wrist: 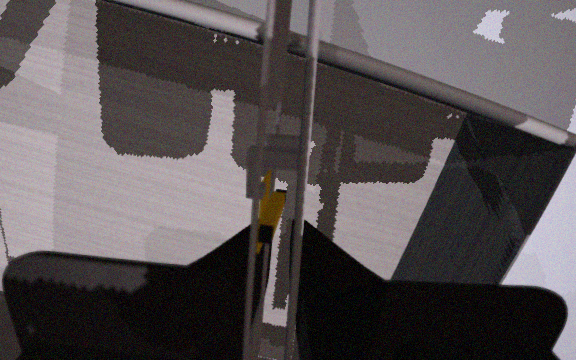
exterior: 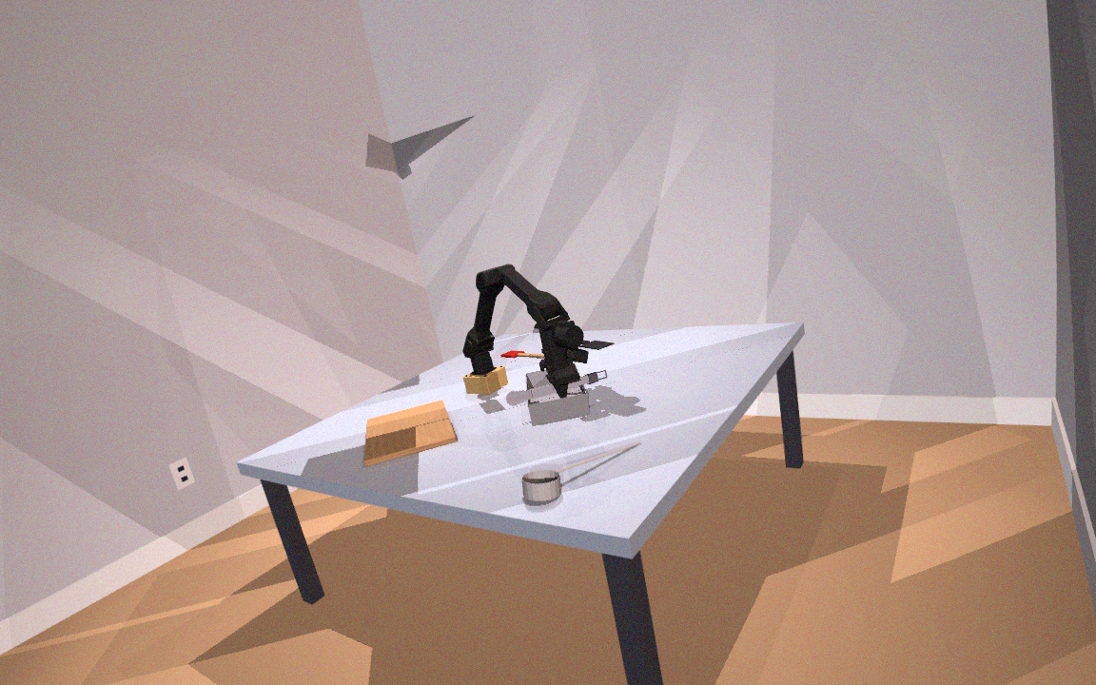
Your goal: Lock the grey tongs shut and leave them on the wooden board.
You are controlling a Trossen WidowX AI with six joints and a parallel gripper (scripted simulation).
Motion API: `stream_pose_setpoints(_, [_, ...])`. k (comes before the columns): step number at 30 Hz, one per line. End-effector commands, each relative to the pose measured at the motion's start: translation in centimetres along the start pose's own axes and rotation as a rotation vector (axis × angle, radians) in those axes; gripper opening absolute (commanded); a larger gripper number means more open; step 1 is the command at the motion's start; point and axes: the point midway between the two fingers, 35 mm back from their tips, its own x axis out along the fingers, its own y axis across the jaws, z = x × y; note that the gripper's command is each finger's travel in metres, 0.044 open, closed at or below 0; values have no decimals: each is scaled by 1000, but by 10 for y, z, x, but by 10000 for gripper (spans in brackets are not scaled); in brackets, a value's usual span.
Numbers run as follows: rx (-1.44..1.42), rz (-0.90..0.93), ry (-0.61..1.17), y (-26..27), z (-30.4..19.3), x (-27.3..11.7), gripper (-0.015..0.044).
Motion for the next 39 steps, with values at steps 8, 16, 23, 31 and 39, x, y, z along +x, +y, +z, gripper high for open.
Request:
stream_pose_setpoints(8, [2, -3, -1, -1, 0, -1, -150])
stream_pose_setpoints(16, [1, -2, -1, -7, 3, -44, -150])
stream_pose_setpoints(23, [-3, 1, -2, -1, 0, -126, -150])
stream_pose_setpoints(31, [-3, 1, -2, 0, 0, -128, -150])
stream_pose_setpoints(39, [-10, 15, 6, 0, -2, -123, -150])
